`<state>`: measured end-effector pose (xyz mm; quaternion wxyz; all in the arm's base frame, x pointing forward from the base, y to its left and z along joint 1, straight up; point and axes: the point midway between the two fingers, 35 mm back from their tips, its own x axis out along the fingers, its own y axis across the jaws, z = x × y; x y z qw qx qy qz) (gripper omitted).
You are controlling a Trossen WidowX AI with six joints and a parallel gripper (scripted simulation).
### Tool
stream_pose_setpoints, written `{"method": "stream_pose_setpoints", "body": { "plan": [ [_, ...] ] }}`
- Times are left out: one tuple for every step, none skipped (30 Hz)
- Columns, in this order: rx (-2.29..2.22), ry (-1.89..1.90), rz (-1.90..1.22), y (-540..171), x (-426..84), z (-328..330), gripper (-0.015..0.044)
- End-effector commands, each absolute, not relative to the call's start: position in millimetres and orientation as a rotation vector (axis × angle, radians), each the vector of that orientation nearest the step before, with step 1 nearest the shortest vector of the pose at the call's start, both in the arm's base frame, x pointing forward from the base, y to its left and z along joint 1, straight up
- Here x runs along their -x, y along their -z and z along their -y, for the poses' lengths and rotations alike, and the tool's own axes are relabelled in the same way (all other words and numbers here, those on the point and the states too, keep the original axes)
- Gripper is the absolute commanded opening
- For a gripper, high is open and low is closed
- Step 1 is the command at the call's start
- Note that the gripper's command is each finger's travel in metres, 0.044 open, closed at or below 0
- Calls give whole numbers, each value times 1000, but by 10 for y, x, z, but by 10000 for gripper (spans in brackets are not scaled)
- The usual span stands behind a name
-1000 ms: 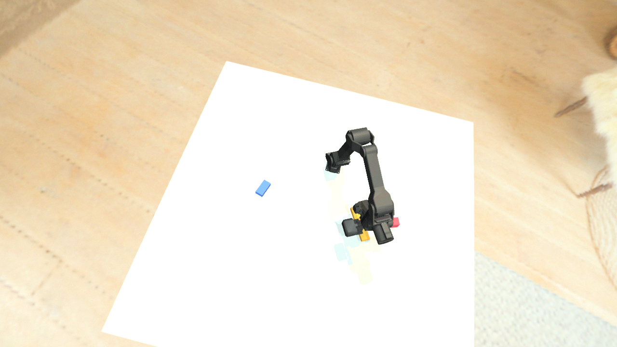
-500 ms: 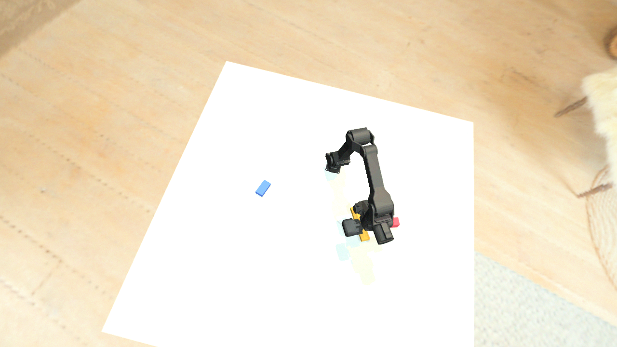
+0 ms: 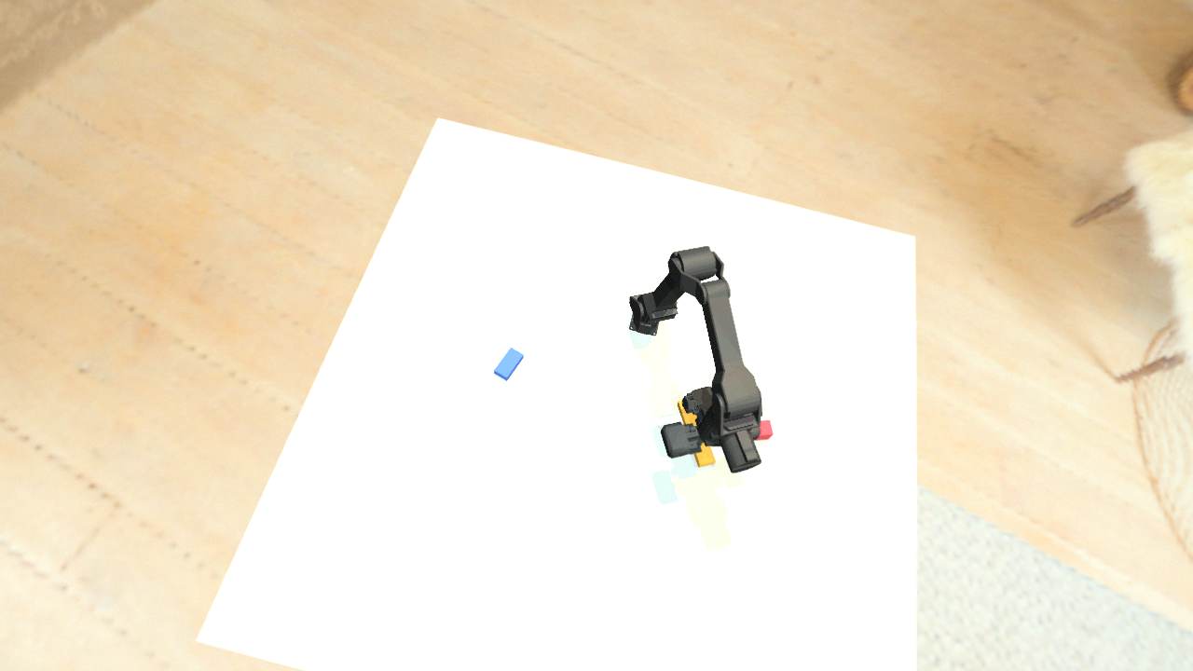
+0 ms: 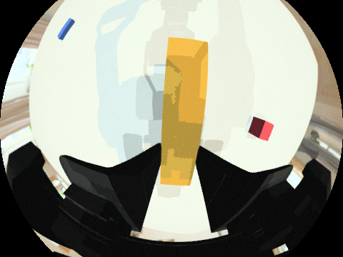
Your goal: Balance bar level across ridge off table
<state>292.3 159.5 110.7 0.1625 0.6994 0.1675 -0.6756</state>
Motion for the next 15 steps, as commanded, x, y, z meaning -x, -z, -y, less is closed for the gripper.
{"method": "stream_pose_setpoints", "body": {
  "plan": [
    [-1998, 1930, -477, -1098, -2923, -1600, 0],
    [-1998, 1930, -477, -1098, -2923, -1600, 0],
    [-1998, 1930, -477, -1097, -2923, -1600, 0],
    [-1998, 1930, -477, -1095, -2923, -1600, 0],
    [-1998, 1930, -477, -1095, -2923, -1600, 0],
    [-1998, 1930, -477, -1094, -2923, -1600, 0],
    [-1998, 1930, -477, -1093, -2923, -1600, 0],
    [-1998, 1930, -477, -1092, -2923, -1600, 0],
    [-1998, 1930, -477, -1092, -2923, -1600, 0],
    [-1998, 1930, -477, -1091, -2923, -1600, 0],
    [-1998, 1930, -477, -1090, -2923, -1600, 0],
    [-1998, 1930, -477, -1088, -2924, -1600, 0],
    [-1998, 1930, -477, -1088, -2924, -1600, 0],
    [-1998, 1930, -477, -1088, -2924, -1600, 0],
    [-1998, 1930, -477, -1087, -2924, -1600, 0]
  ]
}}
